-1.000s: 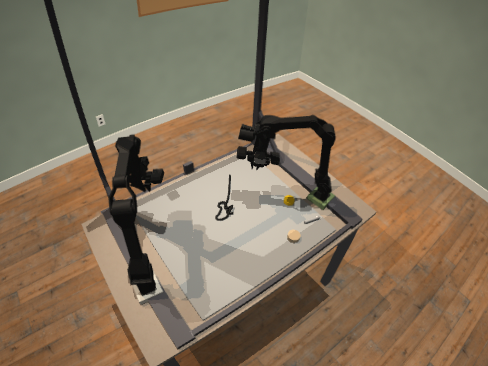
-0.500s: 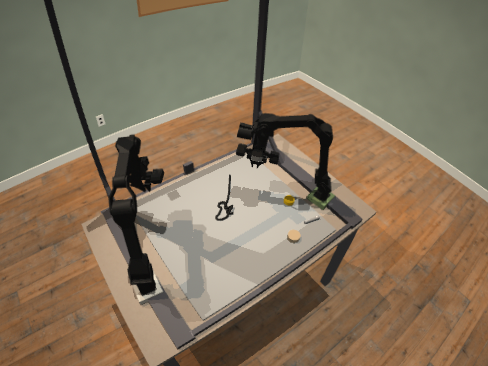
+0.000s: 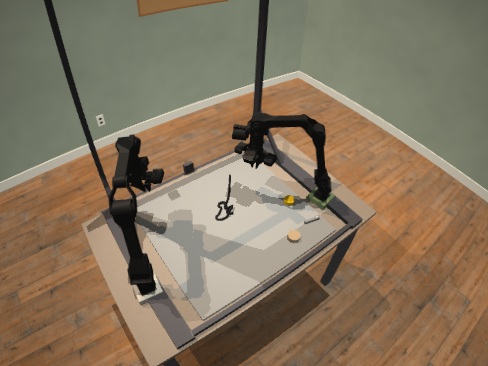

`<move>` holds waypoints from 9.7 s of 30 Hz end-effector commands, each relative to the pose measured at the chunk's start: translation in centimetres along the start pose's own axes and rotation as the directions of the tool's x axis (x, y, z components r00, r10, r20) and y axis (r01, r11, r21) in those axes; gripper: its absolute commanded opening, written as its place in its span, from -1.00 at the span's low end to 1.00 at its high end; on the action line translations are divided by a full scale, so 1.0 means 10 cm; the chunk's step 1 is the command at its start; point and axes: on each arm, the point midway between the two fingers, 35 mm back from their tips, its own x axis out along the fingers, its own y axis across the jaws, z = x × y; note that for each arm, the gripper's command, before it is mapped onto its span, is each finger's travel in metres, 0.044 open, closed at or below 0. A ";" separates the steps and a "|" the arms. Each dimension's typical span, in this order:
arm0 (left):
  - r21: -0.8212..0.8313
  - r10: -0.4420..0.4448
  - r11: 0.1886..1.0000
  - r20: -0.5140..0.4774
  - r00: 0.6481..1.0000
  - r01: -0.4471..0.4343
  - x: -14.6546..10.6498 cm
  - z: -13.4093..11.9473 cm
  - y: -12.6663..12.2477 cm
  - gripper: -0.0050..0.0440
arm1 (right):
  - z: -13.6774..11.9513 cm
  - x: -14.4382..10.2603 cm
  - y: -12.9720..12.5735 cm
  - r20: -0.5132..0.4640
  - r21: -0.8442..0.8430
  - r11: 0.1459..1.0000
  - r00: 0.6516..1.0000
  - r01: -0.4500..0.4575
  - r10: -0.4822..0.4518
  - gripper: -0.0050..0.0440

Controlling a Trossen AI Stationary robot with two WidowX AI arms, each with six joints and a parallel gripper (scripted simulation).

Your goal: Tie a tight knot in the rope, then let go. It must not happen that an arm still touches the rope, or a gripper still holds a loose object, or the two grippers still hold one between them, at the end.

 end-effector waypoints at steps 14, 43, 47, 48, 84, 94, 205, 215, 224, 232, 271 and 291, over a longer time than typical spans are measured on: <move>0.001 -0.019 1.000 0.011 1.000 0.019 0.10 0.40 -0.04 -0.45 | -0.01 -0.08 -0.02 0.024 0.007 1.000 1.000 -0.004 0.003 -0.45; 0.001 -0.019 1.000 0.015 1.000 0.019 0.39 1.09 -0.08 -0.45 | -0.01 -0.08 -0.02 0.024 0.007 1.000 1.000 -0.004 0.003 -0.45; 0.001 -0.019 1.000 0.016 1.000 0.019 0.42 1.16 -0.09 -0.45 | -0.01 -0.08 -0.02 0.024 0.007 1.000 1.000 -0.004 0.003 -0.45; 0.001 -0.019 1.000 0.016 1.000 0.019 0.44 1.21 -0.09 -0.45 | -0.01 -0.08 -0.02 0.024 0.007 1.000 1.000 -0.004 0.003 -0.45; 0.001 -0.019 1.000 0.021 1.000 0.019 0.78 2.04 -0.14 -0.45 | -0.01 -0.08 -0.02 0.024 0.007 1.000 1.000 -0.004 0.003 -0.45; 0.001 -0.019 1.000 0.022 1.000 0.019 0.81 2.10 -0.14 -0.45 | -0.01 -0.08 -0.02 0.024 0.007 1.000 1.000 -0.004 0.003 -0.45; 0.001 -0.019 1.000 0.022 1.000 0.019 0.88 2.10 -0.14 -0.67 | -0.01 -0.08 -0.02 0.024 0.007 1.000 1.000 -0.004 0.003 -0.45; 0.001 -0.018 1.000 0.021 1.000 0.018 0.88 2.07 -0.09 -0.67 | -0.01 -0.08 -0.02 0.024 0.007 1.000 1.000 -0.004 0.003 -0.45; 0.001 -0.018 1.000 0.021 1.000 0.018 0.88 2.03 -0.04 -0.67 | -0.01 -0.08 -0.02 0.024 0.007 1.000 1.000 -0.004 0.003 -0.45; 0.001 -0.018 1.000 0.021 1.000 0.018 0.89 2.00 0.01 -0.67 | -0.01 -0.08 -0.02 0.024 0.007 1.000 1.000 -0.004 0.003 -0.45; 0.001 -0.016 1.000 0.020 1.000 0.016 0.90 1.84 0.25 -0.67 | -0.01 -0.08 -0.02 0.024 0.007 1.000 1.000 -0.004 0.003 -0.45; 0.001 -0.016 1.000 0.020 1.000 0.016 1.18 1.84 0.25 -0.67 | -0.01 -0.08 -0.02 0.024 0.007 1.000 1.000 -0.004 0.003 -0.45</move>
